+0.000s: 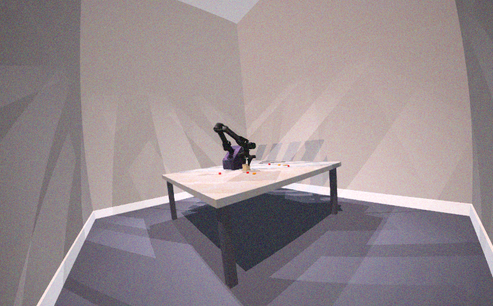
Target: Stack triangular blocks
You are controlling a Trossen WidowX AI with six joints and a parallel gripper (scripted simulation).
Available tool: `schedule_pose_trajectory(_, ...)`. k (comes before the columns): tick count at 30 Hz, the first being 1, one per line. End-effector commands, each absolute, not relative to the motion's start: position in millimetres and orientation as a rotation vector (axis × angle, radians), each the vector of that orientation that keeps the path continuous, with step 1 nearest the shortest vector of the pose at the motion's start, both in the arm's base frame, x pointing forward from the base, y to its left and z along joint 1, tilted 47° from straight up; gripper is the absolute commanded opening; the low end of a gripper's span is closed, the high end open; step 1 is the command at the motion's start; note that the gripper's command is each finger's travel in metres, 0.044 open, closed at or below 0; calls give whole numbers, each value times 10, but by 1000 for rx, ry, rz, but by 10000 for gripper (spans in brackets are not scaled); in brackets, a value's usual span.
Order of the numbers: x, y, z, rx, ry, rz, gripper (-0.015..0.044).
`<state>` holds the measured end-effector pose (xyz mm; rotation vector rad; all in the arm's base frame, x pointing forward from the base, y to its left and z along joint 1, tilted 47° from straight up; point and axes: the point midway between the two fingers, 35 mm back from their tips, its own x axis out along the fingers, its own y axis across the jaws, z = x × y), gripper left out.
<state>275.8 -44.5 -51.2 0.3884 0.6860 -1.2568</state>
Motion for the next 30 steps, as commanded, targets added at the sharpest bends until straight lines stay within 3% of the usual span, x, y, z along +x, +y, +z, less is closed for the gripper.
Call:
schedule_pose_trajectory(1,2745,-448,-516,386,692,-1256,0)
schedule_pose_trajectory(8,2745,-448,-516,383,695,-1256,0)
schedule_pose_trajectory(24,2758,-445,-513,388,688,-1256,420)
schedule_pose_trajectory(30,2758,-445,-513,388,688,-1256,440)
